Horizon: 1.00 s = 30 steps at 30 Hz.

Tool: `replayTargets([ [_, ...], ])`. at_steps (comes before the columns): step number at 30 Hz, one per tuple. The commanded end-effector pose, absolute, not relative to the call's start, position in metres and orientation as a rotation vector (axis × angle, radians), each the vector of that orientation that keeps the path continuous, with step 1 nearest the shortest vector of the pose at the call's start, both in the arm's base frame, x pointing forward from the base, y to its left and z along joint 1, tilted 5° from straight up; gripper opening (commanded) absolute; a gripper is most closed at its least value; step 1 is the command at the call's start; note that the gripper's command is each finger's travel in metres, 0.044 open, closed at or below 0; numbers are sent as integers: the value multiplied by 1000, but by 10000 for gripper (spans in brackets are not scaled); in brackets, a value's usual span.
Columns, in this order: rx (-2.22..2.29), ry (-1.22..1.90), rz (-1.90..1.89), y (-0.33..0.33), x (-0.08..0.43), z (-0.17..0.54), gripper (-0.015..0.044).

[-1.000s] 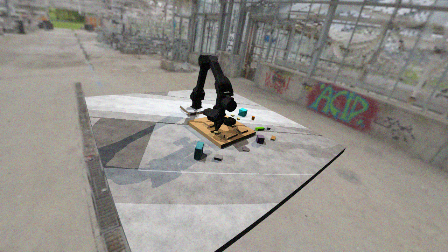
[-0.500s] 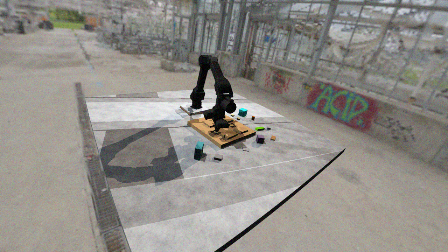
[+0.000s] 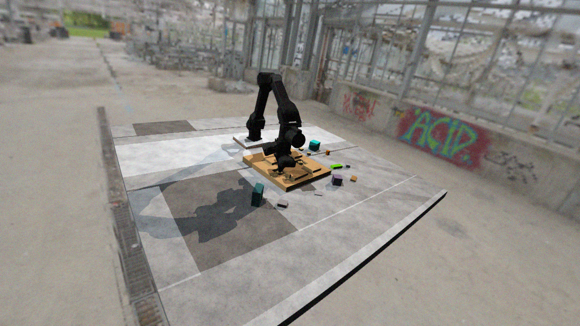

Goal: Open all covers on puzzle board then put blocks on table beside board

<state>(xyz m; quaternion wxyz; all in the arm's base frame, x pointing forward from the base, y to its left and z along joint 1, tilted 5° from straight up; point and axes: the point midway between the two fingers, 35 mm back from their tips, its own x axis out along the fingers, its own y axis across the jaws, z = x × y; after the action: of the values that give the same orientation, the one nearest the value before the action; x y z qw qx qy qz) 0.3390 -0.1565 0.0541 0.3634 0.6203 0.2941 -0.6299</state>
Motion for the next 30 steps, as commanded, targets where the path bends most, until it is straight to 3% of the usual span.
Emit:
replayTargets([
  [1, 1600, 755, -1627, -156, 339, 55, 0],
  [11, 1600, 755, -1627, -153, 338, 66, 0],
  [17, 1596, 762, -1631, -152, 338, 83, 144],
  [30, 1600, 755, -1627, -150, 337, 113, 144],
])
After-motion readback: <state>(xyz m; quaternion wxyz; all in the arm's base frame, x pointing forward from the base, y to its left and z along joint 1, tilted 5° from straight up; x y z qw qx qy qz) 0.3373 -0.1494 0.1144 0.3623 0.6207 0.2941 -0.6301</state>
